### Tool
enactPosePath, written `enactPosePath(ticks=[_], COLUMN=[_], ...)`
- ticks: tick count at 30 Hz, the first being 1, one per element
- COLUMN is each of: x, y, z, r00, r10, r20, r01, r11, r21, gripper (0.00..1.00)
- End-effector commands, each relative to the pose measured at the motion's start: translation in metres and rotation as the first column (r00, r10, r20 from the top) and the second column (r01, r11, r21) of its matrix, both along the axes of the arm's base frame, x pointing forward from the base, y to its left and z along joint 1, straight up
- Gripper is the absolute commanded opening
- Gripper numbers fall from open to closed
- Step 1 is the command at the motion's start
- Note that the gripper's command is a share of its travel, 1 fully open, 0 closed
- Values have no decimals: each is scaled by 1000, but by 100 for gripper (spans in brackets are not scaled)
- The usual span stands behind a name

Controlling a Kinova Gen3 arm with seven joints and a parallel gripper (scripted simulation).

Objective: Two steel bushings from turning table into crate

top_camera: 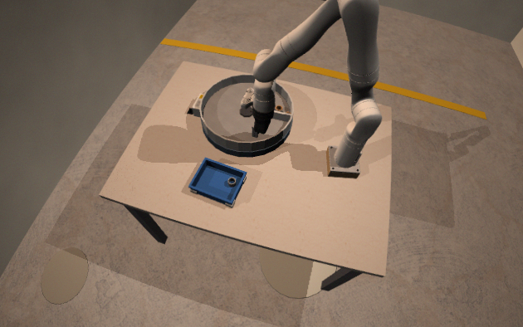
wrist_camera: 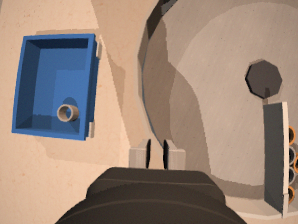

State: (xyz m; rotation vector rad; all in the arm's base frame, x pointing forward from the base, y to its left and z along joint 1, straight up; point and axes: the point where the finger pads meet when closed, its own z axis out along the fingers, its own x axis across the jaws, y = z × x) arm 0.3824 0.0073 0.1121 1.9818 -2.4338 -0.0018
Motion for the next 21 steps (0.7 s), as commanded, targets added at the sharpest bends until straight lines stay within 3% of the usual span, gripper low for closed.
enactPosePath(ticks=[1,5,10,21], x=[1,1,-23,-23], y=[-1,-1,-50,-50], z=[1,1,-3,-3], r00=[1000,1000,993,993], r10=[-3,-3,-114,-114], r20=[4,4,4,4], r01=[3,3,114,114], r11=[1000,1000,993,993], r21=[1,1,1,1], gripper=[40,40,40,40])
